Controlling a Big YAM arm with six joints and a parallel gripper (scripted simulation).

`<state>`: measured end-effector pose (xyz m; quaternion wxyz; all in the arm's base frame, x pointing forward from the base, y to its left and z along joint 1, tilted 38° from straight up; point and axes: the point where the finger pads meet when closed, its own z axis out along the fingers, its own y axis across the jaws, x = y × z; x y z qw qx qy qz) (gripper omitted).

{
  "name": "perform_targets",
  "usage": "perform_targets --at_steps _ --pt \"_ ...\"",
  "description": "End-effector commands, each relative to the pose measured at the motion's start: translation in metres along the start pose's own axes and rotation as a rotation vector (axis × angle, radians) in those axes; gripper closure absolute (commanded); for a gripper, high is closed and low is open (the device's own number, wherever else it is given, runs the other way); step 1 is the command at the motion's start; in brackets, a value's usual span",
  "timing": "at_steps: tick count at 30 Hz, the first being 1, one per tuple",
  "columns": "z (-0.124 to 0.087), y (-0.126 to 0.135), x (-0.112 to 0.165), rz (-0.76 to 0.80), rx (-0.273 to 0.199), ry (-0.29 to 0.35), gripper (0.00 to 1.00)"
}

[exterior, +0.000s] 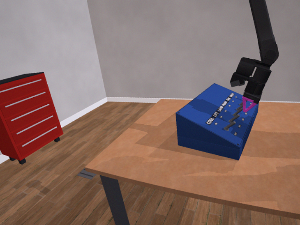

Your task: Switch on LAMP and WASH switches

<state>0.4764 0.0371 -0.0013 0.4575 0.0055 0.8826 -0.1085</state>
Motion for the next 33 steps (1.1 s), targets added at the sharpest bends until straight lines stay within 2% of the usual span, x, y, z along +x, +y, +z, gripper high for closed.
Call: perform_targets --at_steps 1,33 --pt "-0.0005 -0.0063 -0.041 0.025 0.01 -0.076 1.0" --pt "-0.0008 -0.0064 -0.0446 0.029 0.01 -0.086 1.0"
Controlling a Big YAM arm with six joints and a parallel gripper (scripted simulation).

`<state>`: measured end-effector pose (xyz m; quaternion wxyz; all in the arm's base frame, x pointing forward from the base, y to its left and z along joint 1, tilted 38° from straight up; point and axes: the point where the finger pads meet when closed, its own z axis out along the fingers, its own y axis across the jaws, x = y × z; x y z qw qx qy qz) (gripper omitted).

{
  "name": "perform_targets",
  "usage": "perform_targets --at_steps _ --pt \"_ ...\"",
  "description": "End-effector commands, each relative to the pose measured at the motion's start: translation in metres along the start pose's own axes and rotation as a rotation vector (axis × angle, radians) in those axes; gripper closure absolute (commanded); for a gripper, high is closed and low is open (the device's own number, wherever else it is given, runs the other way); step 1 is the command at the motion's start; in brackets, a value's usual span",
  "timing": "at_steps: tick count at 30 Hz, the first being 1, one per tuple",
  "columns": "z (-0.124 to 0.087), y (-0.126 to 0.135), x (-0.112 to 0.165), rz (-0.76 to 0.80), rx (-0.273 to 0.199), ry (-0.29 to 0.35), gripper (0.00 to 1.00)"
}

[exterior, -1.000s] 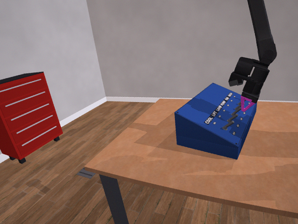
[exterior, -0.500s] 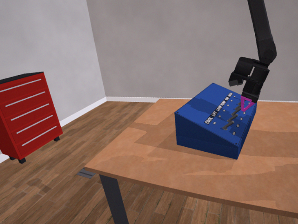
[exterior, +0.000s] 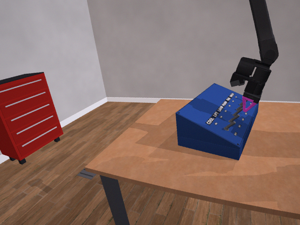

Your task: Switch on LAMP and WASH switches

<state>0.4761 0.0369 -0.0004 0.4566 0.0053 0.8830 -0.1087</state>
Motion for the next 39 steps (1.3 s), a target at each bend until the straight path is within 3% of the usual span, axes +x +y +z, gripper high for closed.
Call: perform_targets --at_steps 1,39 --pt "-0.0001 -0.006 -0.0441 0.03 0.01 -0.088 1.0" --pt "-0.0004 -0.0062 -0.0479 0.027 0.01 -0.08 1.0"
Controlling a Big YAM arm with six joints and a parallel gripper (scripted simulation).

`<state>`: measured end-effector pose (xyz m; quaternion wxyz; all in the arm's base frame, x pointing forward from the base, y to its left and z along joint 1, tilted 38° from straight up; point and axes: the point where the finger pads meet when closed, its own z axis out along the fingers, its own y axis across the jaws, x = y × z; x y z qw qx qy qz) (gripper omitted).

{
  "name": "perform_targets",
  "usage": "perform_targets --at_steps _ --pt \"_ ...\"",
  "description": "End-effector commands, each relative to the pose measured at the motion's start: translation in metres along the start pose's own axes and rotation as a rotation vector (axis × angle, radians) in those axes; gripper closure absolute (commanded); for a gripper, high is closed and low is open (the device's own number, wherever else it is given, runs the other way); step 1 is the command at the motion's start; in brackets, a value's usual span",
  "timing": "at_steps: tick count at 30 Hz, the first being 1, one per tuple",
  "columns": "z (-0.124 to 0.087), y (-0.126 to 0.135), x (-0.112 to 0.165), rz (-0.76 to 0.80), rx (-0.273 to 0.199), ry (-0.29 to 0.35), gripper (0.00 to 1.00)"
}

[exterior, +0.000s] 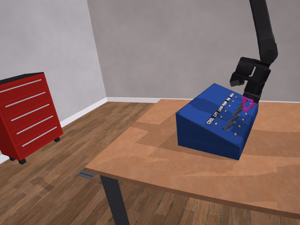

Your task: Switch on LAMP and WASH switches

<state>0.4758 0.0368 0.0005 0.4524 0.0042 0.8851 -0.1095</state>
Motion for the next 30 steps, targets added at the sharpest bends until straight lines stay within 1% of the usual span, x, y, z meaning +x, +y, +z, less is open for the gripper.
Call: perform_targets --at_steps 1,11,30 --pt "-0.0002 -0.0062 -0.0482 0.031 0.01 -0.09 1.0" --pt "-0.0009 -0.006 -0.0552 0.036 0.01 -0.104 1.0" --pt "-0.0009 -0.006 -0.0548 0.034 0.01 -0.101 1.0"
